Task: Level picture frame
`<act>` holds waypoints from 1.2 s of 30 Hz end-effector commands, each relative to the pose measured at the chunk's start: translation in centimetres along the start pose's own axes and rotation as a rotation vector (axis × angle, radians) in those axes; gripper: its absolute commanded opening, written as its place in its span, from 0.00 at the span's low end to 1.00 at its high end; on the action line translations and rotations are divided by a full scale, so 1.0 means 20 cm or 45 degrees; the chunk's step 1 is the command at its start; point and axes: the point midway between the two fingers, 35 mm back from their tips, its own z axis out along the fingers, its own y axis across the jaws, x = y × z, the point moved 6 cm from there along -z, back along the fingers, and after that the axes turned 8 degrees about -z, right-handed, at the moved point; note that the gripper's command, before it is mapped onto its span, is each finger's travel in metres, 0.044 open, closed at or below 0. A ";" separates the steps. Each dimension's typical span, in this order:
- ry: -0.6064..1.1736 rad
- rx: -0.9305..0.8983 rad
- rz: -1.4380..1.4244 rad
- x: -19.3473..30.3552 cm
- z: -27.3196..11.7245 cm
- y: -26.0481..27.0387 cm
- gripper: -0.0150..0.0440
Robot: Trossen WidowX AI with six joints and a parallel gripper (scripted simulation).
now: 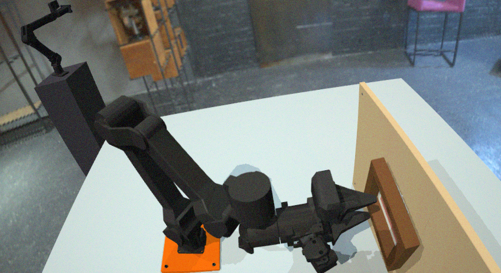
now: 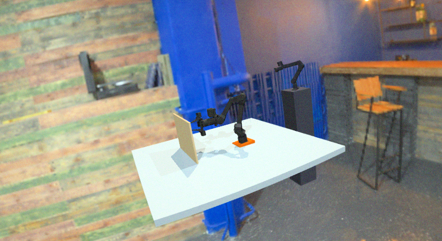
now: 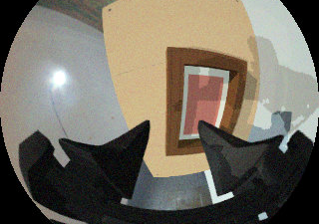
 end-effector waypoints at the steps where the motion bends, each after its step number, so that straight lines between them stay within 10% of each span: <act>1: -0.005 0.002 -0.002 -0.01 0.02 0.00 0.69; 36: -0.005 -0.002 -0.002 0.00 0.20 0.00 0.69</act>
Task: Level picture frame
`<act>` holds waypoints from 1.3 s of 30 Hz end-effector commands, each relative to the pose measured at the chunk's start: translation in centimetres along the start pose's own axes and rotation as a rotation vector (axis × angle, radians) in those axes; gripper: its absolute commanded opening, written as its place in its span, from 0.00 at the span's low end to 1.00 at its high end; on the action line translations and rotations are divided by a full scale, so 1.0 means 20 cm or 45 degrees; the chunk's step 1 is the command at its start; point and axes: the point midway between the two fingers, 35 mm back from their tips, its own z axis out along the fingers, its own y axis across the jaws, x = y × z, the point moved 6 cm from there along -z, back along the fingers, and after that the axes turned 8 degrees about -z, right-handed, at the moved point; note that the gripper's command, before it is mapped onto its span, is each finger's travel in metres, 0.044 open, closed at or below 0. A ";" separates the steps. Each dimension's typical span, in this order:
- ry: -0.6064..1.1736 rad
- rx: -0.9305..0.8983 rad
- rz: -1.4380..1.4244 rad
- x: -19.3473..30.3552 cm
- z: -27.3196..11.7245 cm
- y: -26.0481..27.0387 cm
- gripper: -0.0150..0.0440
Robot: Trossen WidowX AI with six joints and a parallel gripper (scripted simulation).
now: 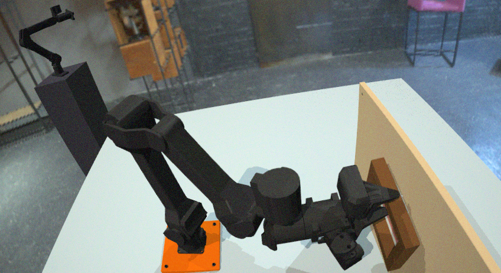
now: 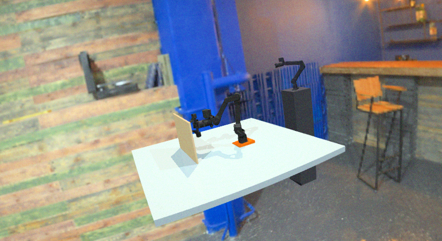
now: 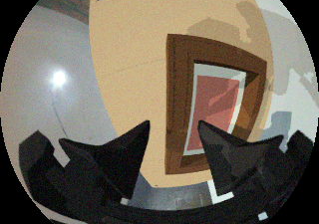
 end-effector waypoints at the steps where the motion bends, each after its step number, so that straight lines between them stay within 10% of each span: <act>1: -0.006 0.001 -0.004 0.00 0.00 0.00 0.69; 29: -0.006 0.001 -0.004 -0.01 0.00 0.00 0.69; 39: -0.006 0.001 -0.004 -0.01 0.00 0.00 0.35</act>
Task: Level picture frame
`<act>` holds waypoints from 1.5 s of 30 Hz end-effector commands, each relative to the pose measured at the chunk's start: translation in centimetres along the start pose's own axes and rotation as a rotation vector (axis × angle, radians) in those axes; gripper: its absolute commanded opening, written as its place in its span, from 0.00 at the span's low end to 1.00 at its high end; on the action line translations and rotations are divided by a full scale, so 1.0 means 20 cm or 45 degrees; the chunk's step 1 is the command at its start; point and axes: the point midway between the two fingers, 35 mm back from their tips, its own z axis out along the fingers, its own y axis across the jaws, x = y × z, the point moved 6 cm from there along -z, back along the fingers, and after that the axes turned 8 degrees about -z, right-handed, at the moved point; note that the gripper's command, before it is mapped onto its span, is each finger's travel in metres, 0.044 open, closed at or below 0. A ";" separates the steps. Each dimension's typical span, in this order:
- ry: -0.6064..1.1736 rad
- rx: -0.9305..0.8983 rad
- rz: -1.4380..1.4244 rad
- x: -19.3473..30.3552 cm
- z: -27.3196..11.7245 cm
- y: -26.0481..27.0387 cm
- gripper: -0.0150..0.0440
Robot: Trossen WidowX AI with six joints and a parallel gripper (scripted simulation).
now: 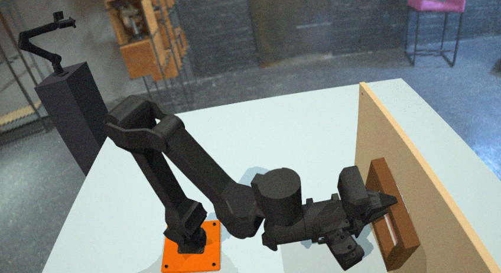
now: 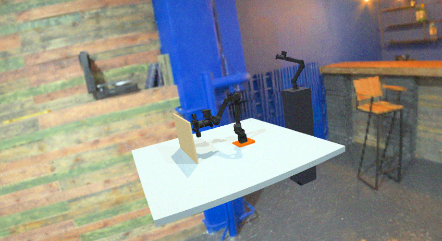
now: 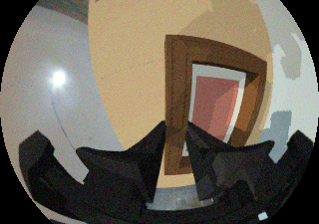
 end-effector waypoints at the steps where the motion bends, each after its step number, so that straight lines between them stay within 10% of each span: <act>1: -0.005 -0.002 -0.004 0.00 0.00 0.00 0.34; 45: -0.005 -0.002 -0.004 -0.01 0.00 0.05 0.25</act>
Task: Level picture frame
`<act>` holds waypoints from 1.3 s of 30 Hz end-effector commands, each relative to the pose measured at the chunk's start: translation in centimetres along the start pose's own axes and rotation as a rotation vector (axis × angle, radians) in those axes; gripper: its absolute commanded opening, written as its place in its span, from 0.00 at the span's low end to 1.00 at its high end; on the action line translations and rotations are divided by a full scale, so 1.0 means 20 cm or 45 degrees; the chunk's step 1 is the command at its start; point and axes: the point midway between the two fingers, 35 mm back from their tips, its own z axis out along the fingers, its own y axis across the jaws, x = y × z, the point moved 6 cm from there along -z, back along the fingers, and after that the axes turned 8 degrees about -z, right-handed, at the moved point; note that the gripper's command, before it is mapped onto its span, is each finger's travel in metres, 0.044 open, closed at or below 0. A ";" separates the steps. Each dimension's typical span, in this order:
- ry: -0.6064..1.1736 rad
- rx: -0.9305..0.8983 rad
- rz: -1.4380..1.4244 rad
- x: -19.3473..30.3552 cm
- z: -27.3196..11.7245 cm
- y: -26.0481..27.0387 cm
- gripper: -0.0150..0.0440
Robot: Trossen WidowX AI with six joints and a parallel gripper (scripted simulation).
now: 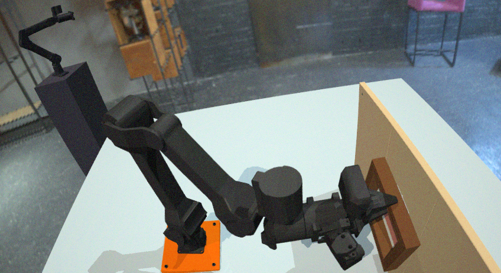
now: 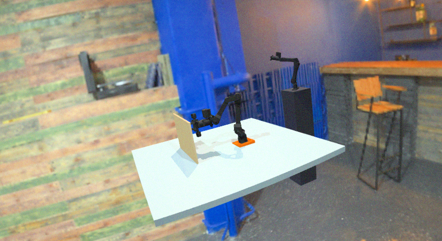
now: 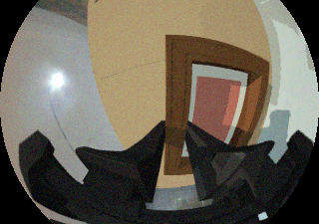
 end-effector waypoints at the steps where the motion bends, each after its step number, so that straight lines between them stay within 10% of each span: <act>1: -0.001 -0.022 -0.015 0.00 0.00 0.04 0.25; 39: -0.001 -0.022 -0.015 0.00 0.00 0.04 0.25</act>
